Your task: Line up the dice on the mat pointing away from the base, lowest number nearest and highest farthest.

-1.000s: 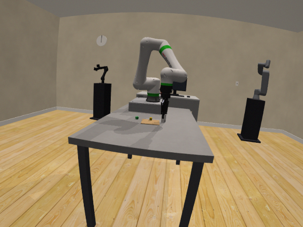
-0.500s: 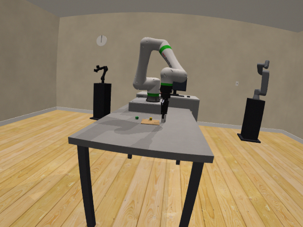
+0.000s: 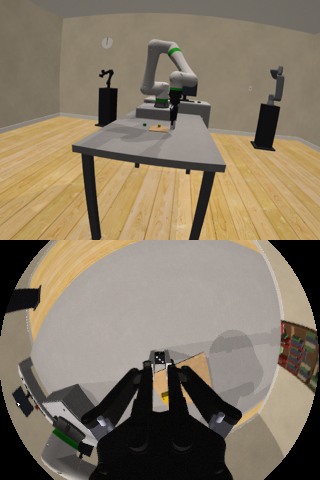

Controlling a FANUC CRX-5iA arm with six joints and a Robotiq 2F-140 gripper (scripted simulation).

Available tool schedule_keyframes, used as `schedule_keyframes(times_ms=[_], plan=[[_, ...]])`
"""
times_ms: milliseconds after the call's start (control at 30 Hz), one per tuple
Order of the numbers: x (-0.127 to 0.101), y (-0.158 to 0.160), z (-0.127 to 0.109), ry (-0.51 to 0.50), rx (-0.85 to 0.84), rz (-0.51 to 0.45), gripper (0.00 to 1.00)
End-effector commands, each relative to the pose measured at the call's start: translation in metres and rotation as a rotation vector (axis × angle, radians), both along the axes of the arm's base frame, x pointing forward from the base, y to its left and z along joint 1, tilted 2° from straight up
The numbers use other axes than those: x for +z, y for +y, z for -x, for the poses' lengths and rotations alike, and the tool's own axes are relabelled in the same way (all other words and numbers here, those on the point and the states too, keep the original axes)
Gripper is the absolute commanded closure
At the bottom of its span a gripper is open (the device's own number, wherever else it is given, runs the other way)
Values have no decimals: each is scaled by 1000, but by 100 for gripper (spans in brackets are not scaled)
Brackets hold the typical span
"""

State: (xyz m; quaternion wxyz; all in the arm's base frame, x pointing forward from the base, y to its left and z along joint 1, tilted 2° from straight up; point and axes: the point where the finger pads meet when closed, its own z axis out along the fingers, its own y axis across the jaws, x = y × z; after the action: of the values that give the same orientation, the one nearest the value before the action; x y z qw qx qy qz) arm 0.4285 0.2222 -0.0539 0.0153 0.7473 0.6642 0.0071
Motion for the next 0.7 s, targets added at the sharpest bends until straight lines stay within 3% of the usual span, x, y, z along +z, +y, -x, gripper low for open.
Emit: schedule_keyframes(times_ms=[0, 233, 300, 500, 667], plan=[[5, 0, 0, 0, 0, 0, 91], [48, 1, 1, 0, 0, 0, 91], [48, 1, 1, 0, 0, 0, 91], [88, 1, 3, 0, 0, 0, 91], [99, 1, 3, 0, 0, 0, 91]])
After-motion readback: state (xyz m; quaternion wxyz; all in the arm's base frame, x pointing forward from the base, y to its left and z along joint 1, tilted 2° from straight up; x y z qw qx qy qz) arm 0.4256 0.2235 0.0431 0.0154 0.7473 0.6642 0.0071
